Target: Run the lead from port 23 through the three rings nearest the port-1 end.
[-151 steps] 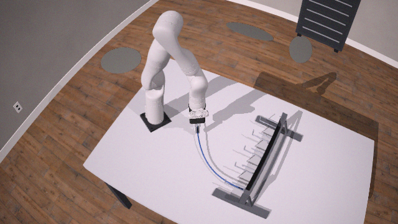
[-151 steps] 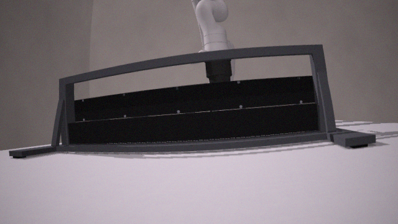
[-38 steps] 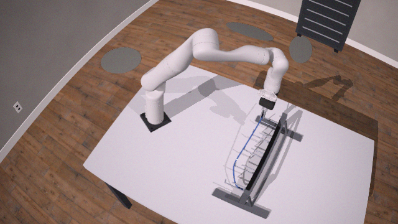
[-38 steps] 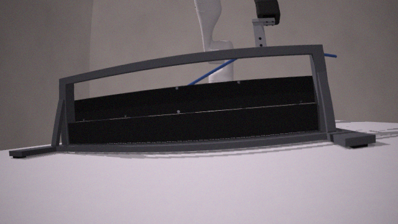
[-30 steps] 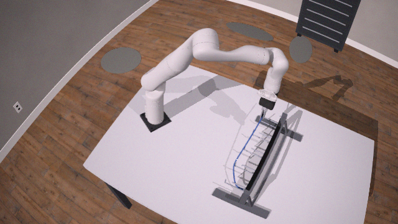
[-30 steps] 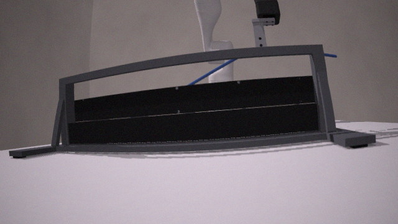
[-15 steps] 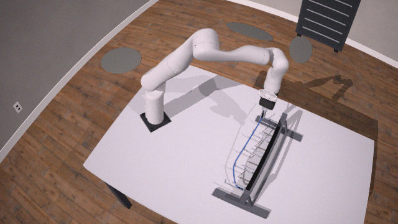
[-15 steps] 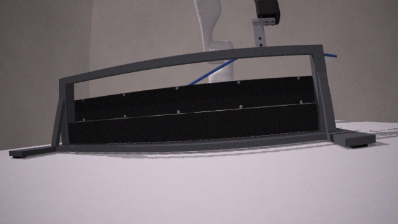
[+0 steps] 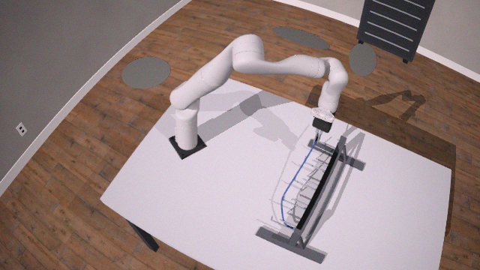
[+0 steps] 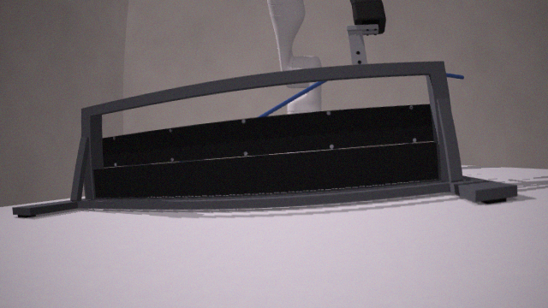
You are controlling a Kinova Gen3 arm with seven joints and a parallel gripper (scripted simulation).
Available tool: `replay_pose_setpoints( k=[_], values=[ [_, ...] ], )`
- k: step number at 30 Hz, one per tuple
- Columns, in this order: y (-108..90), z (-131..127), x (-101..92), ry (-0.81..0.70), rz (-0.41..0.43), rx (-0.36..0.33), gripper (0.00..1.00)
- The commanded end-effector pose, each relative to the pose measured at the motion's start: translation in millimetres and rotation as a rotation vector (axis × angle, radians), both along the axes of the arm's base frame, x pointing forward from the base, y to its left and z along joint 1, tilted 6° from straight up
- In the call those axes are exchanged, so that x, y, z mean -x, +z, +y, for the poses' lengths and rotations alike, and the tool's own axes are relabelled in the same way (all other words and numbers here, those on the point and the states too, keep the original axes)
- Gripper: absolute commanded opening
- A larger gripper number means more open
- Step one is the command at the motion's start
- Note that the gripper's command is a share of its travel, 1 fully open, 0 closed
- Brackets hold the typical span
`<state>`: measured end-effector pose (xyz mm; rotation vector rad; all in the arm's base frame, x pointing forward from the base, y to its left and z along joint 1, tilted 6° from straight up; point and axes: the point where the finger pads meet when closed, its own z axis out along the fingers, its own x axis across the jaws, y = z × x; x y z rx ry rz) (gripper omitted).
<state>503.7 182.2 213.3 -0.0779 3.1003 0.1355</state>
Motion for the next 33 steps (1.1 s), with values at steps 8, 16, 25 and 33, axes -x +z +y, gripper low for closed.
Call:
replay_pose_setpoints(
  k=[8, 16, 25, 33],
  values=[
    [2.7, 4.0, -0.2, 0.004, -0.005, -0.007, 0.0],
    [2.7, 4.0, -0.2, 0.004, -0.005, -0.007, 0.0],
    [2.0, 4.1, -0.2, 0.004, -0.005, -0.007, 0.0],
    [-1.8, 4.5, -0.4, 0.004, -0.005, -0.007, 0.0]
  ],
)
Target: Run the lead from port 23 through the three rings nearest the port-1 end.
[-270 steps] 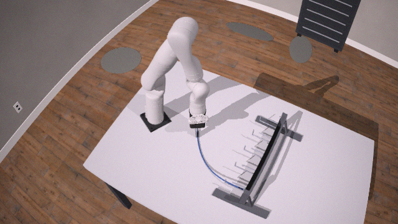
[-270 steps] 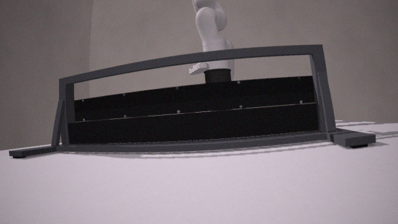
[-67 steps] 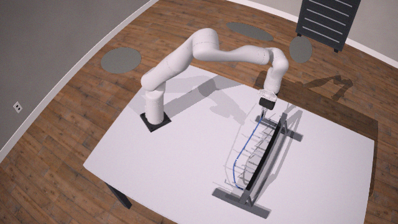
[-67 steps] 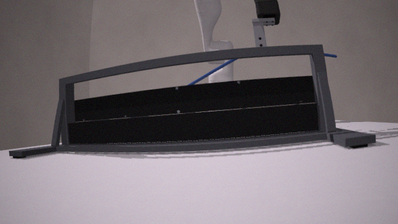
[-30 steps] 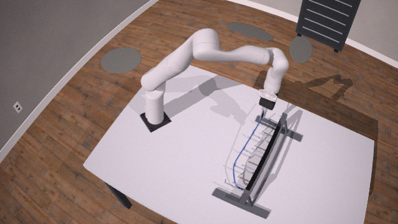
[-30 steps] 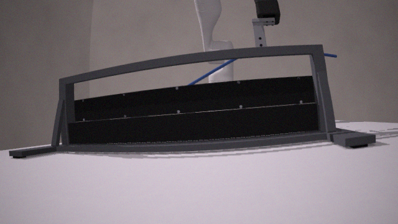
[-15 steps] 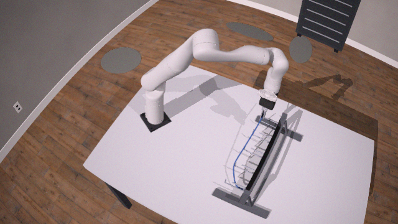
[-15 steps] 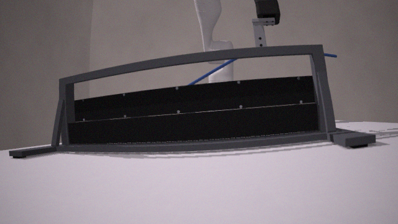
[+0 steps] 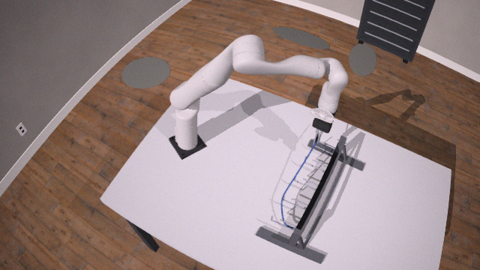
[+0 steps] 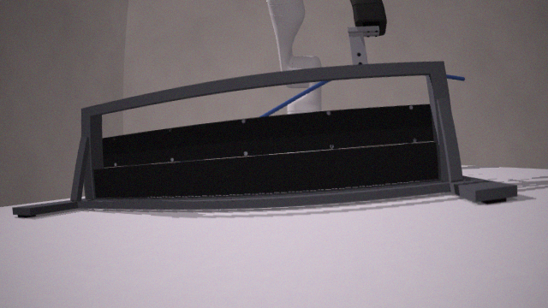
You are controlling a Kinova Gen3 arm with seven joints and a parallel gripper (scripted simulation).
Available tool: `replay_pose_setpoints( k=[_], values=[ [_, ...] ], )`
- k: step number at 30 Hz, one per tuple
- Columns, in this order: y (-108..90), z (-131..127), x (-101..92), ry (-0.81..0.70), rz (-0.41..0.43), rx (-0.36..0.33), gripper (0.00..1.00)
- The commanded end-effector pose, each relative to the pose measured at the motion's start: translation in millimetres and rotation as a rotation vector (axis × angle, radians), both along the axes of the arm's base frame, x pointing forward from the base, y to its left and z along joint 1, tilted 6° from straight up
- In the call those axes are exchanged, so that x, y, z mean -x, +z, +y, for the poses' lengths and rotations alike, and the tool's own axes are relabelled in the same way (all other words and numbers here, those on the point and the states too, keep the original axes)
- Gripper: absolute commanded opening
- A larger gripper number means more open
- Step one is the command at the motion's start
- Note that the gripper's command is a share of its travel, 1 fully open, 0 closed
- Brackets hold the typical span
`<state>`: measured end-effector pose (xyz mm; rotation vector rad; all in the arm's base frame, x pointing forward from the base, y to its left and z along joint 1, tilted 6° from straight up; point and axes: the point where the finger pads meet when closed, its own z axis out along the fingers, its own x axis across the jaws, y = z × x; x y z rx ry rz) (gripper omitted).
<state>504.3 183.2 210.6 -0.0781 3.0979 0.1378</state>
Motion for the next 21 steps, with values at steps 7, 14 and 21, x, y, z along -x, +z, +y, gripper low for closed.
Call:
replay_pose_setpoints(
  k=[7, 14, 21],
  values=[
    [-3.5, 4, 0.0, 0.004, -0.003, -0.005, 0.0],
    [-12.4, 5, -0.4, 0.004, -0.003, -0.005, 0.0],
    [-20.6, 5, -0.7, 0.004, -0.003, -0.005, 0.0]
  ],
)
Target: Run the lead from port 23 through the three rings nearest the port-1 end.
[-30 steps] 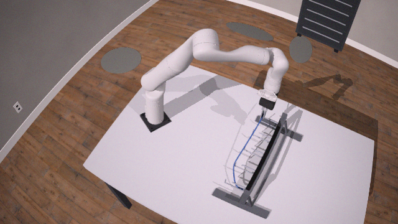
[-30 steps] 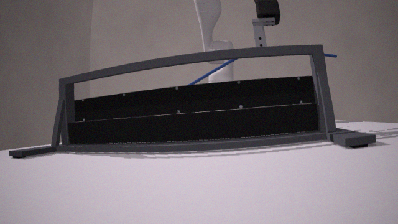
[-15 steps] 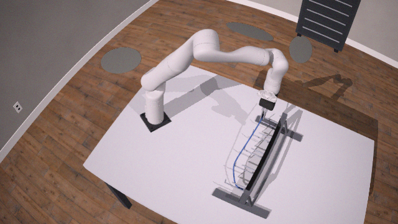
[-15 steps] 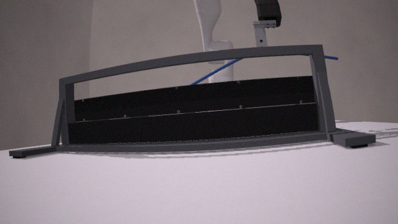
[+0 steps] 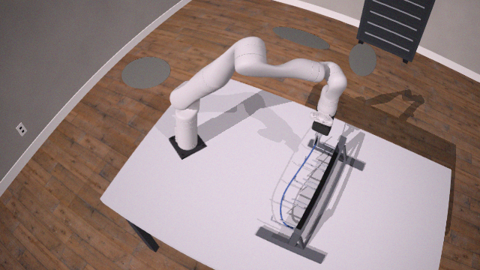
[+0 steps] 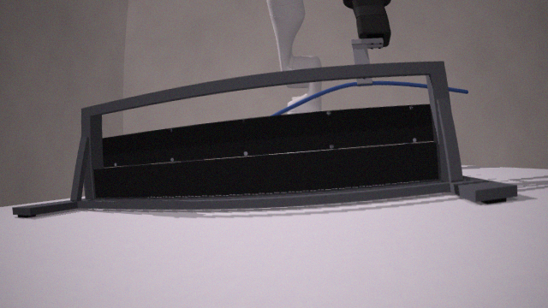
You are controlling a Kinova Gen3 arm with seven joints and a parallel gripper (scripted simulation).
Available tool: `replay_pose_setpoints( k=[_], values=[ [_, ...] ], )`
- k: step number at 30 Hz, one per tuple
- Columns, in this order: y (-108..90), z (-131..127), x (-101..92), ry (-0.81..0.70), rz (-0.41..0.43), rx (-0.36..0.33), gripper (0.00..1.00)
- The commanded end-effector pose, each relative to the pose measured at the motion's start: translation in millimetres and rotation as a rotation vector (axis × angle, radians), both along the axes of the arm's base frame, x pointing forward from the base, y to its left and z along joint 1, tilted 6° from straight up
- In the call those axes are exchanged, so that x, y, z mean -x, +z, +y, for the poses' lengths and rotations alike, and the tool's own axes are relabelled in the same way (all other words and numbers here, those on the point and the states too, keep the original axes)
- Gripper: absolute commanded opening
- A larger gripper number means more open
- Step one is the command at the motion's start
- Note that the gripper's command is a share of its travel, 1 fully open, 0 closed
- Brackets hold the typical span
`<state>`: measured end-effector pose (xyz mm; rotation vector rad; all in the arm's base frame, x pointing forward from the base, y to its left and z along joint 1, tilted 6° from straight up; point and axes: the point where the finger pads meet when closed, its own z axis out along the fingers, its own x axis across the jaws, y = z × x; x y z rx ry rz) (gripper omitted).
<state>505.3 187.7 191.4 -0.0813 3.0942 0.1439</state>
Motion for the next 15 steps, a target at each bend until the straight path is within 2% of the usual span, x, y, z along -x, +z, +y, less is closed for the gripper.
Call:
replay_pose_setpoints(
  k=[1, 15],
  values=[
    [-3.2, 1, 0.2, 0.002, 0.0, -0.001, 0.0],
    [-28.6, 4, -0.8, 0.002, 0.0, -0.001, 0.0]
  ],
)
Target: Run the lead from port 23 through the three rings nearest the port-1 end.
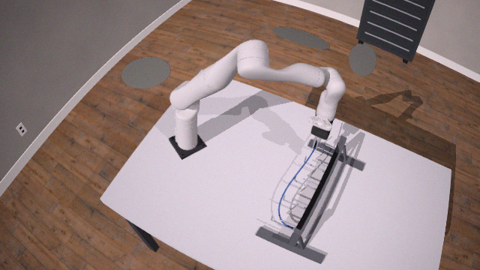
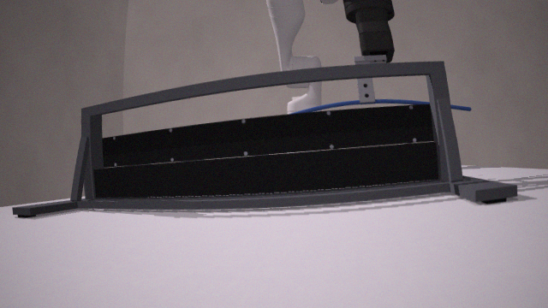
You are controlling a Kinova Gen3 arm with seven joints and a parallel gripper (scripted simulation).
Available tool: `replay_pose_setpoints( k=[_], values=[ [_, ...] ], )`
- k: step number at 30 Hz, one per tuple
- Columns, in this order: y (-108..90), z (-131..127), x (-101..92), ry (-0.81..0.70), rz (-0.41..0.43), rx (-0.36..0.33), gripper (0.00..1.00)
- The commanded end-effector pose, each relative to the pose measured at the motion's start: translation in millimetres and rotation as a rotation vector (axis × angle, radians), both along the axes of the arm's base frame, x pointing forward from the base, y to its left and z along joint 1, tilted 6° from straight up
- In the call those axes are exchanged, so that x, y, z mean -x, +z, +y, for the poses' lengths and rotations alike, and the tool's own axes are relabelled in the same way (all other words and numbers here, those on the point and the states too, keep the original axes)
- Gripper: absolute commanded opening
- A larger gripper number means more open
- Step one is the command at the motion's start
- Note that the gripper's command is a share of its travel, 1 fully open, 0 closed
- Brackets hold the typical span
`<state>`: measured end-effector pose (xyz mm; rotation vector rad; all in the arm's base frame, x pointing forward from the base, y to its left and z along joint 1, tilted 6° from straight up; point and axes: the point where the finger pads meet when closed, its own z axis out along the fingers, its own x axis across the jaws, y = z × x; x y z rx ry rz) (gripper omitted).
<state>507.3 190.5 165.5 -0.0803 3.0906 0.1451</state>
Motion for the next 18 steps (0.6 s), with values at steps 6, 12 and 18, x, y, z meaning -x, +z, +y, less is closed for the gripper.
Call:
replay_pose_setpoints(
  k=[6, 12, 18],
  values=[
    [-12.6, 2, 0.8, 0.002, 0.004, 0.0, 0.0],
    [-23.6, 3, 0.4, 0.002, 0.004, 0.0, 0.0],
    [-30.1, 3, 0.1, 0.002, 0.004, 0.0, 0.0]
  ],
)
